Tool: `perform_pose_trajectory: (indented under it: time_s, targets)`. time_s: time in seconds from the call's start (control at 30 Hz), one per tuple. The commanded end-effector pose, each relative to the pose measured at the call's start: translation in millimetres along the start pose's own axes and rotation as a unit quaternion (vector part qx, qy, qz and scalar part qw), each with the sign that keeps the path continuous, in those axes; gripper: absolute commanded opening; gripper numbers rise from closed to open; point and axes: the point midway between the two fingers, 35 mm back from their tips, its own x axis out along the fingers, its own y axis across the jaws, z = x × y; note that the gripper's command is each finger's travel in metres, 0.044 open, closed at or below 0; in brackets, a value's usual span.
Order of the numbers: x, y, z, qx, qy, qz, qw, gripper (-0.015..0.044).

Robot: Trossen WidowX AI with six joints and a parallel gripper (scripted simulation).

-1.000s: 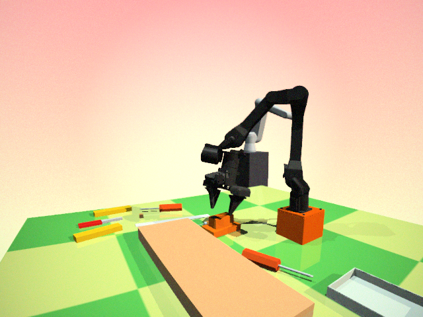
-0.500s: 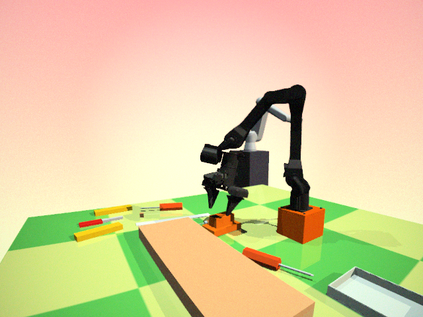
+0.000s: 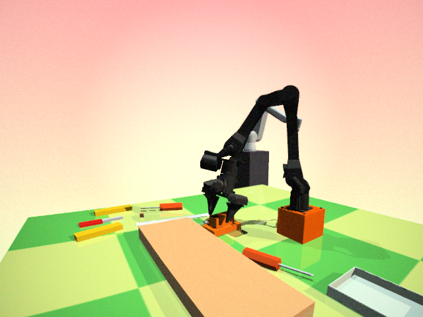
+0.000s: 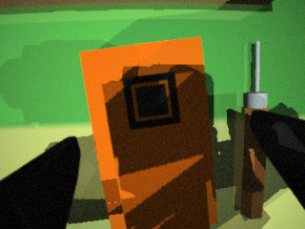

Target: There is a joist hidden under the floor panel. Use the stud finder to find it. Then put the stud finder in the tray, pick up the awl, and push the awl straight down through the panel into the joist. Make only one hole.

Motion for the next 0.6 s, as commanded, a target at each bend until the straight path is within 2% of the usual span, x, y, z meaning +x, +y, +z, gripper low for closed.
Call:
perform_pose_trajectory:
  time_s: [0.0, 0.4, 0.5, 0.57]
  targets:
    - [10.2, 5.0, -5.8, 0.003, 0.003, 0.008, 1.000, 0.0440]
    - [16.9, 5.8, -8.3, 0.003, 0.003, 0.008, 1.000, 0.0440]
    - [16.9, 5.8, -8.3, 0.003, 0.003, 0.008, 1.000, 0.0361]
    - [16.9, 5.8, -8.3, 0.003, 0.003, 0.008, 1.000, 0.0348]
